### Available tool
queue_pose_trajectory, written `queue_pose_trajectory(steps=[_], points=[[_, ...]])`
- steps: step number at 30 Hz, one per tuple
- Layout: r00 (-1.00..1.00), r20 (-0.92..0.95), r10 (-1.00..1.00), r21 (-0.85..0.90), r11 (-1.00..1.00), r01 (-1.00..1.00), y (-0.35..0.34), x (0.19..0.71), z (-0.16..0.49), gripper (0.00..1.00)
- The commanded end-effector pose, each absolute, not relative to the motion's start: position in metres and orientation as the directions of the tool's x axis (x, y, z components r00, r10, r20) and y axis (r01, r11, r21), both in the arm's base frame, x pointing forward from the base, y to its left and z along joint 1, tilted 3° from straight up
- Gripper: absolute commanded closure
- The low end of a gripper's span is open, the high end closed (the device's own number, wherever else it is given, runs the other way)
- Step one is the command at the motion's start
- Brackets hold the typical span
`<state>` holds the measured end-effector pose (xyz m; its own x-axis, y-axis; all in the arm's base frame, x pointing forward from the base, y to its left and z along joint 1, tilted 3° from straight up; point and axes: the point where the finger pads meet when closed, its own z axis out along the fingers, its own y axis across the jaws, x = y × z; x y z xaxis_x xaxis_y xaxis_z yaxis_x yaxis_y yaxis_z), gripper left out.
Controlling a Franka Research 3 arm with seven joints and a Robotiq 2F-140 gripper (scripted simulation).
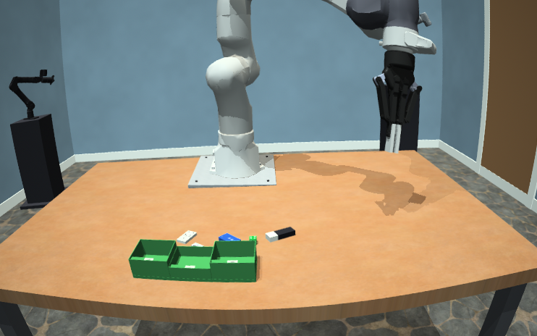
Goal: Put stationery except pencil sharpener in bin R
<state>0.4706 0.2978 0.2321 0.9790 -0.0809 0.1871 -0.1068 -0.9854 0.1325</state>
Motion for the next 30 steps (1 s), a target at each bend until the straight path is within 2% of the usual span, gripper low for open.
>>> queue_pose_trajectory(steps=[1, 30], points=[[0.987, 0.159, -0.015, 0.139, -0.99, -0.037, 0.288, 0.473, 0.232, 0.95], [0.992, 0.075, -0.1, 0.084, -0.991, -0.106, 0.104, 0.497, 0.231, 0.95]])
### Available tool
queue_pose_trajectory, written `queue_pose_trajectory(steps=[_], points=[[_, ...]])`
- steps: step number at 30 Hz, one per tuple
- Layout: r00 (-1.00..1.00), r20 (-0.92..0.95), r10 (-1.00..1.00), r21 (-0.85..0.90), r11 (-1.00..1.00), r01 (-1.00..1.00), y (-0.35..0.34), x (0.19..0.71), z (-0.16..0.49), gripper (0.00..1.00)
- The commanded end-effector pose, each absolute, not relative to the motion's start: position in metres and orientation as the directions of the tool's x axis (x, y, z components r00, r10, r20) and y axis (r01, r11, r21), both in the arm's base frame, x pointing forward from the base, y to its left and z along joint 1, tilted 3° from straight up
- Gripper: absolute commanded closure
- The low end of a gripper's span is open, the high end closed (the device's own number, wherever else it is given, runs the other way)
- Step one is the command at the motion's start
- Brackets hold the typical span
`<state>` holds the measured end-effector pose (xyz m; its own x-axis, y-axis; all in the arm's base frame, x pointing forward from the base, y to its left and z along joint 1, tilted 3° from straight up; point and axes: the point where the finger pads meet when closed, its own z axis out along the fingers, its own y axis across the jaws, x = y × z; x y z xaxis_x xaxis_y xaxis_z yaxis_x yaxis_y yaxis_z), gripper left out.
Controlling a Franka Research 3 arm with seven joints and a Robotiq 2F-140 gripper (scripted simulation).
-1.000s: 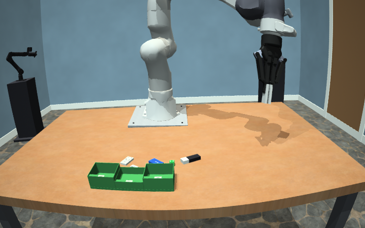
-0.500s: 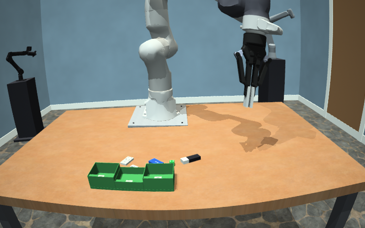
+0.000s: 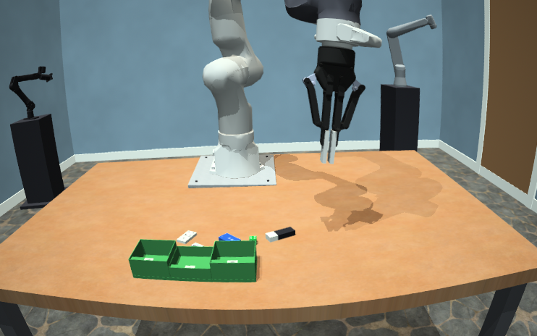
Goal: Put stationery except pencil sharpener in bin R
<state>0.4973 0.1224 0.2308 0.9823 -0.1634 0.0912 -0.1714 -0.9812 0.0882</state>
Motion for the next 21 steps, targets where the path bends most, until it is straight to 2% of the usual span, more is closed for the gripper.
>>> queue_pose_trajectory(steps=[1, 21], points=[[0.992, 0.075, -0.1, 0.084, -0.991, -0.106, 0.095, 0.497, 0.231, 0.95], [0.986, 0.044, -0.16, 0.019, -0.987, -0.161, -0.016, 0.475, 0.229, 0.95]])
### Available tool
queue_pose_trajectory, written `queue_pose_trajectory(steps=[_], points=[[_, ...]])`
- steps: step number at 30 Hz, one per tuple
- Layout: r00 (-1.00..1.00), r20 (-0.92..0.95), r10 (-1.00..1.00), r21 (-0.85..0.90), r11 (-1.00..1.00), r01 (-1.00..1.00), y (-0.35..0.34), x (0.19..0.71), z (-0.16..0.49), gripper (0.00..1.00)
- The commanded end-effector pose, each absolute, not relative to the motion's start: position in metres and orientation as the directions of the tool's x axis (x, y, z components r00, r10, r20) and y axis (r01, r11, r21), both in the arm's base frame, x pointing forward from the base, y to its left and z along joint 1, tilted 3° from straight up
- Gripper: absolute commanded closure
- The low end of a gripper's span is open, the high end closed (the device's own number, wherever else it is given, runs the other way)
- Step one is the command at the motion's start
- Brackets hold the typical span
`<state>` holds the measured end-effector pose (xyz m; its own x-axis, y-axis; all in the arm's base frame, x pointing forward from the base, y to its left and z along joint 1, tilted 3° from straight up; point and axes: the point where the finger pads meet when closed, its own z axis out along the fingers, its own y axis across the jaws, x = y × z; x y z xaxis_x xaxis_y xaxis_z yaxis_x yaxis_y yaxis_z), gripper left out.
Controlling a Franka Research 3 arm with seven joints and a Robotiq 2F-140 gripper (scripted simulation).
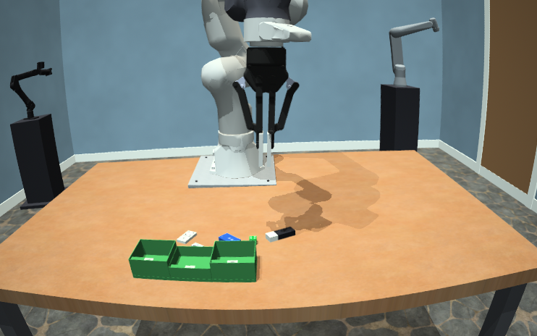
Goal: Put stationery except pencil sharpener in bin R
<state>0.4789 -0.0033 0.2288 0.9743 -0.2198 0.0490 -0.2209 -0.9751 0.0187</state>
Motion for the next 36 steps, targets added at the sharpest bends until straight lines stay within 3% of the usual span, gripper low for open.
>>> queue_pose_trajectory(steps=[1, 13, 32, 36], points=[[0.986, 0.044, -0.16, 0.019, -0.987, -0.161, -0.016, 0.475, 0.229, 0.95], [0.979, 0.041, -0.198, -0.029, -0.98, -0.197, -0.093, 0.442, 0.226, 0.95], [0.979, 0.041, -0.198, -0.029, -0.98, -0.197, -0.095, 0.441, 0.226, 0.95], [0.955, 0.038, -0.295, -0.033, -0.955, -0.294, -0.107, 0.448, 0.217, 0.95]])
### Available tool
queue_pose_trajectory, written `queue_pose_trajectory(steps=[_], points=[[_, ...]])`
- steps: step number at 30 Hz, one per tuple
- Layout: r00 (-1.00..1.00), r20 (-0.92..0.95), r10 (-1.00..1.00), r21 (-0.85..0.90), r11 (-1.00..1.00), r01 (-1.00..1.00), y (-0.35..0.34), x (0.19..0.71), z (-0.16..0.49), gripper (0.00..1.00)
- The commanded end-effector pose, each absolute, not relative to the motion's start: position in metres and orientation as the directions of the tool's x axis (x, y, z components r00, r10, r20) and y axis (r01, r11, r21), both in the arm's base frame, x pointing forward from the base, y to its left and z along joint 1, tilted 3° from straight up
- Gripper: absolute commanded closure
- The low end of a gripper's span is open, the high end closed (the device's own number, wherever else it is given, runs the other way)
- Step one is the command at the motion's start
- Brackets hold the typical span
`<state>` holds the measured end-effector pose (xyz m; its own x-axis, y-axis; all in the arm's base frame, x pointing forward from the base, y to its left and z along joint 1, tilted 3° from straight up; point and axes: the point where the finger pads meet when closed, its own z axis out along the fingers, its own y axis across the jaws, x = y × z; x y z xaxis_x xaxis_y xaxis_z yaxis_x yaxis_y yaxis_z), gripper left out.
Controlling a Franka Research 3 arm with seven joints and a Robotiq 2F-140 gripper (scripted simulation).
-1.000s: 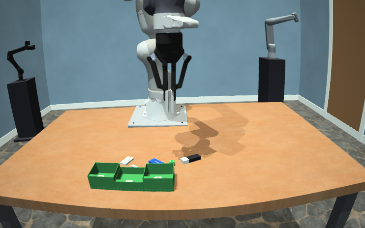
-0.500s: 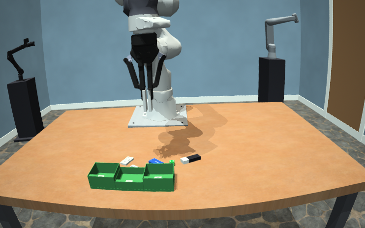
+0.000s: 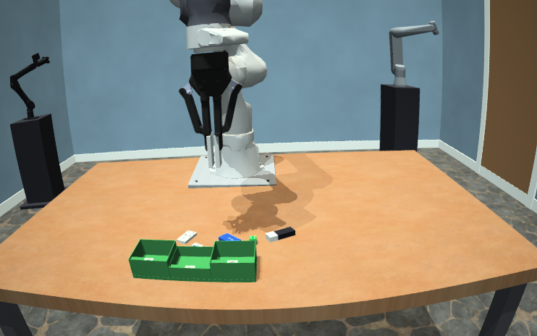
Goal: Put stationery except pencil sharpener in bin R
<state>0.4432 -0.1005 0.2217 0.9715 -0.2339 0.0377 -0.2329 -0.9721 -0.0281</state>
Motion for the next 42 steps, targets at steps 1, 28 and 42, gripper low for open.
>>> queue_pose_trajectory(steps=[1, 28, 42], points=[[0.939, 0.036, -0.342, -0.035, -0.939, -0.341, -0.113, 0.452, 0.212, 0.95], [0.907, 0.047, -0.418, -0.019, -0.909, -0.417, -0.242, 0.53, 0.116, 0.95], [0.922, 0.035, -0.386, -0.037, -0.922, -0.385, -0.242, 0.53, 0.116, 0.95]])
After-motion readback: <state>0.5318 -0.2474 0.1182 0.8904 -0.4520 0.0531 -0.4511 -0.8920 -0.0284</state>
